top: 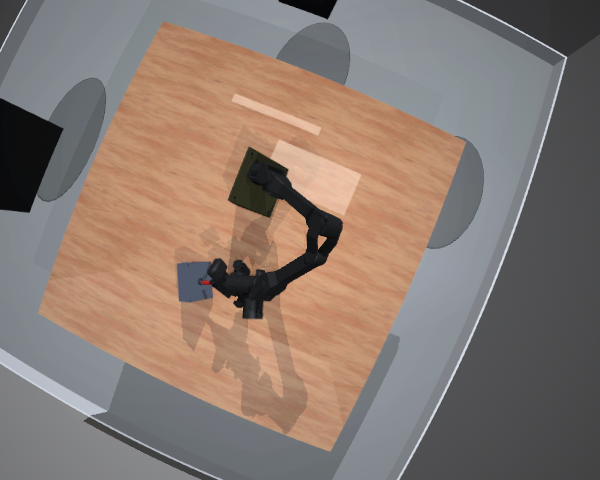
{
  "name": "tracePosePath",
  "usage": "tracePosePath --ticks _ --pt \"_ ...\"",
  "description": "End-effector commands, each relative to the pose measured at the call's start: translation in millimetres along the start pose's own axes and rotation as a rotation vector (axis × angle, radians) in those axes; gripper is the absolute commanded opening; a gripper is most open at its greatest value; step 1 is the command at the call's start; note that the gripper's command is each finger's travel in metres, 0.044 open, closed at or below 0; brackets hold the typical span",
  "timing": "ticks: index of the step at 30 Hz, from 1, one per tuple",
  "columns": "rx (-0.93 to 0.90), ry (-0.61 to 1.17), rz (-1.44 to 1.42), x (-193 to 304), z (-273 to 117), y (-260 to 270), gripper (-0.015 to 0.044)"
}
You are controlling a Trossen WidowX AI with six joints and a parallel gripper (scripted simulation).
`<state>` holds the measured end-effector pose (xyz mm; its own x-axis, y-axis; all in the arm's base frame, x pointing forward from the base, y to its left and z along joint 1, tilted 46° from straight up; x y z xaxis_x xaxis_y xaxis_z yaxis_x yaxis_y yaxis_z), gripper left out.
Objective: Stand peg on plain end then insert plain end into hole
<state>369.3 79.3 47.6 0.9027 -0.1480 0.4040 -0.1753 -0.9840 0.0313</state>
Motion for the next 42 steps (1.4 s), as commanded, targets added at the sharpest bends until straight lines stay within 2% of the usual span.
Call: tracePosePath --ticks 1,42 --pt "-0.008 -0.006 -0.004 -2.0 6.9 1.8 0.0" --pt "-0.001 0.0 0.0 -3.2 11.5 1.8 0.0"
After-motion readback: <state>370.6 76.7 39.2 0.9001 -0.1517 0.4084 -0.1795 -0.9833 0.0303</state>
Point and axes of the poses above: the point midway between the two fingers, 35 mm back from their tips, its own z axis out along the fingers, its own y axis across the jaws, x = y × z, the point moved 3 cm from there along -z, back along the fingers, and after that the axes turned 11 degrees about -z, right-handed, at the moved point
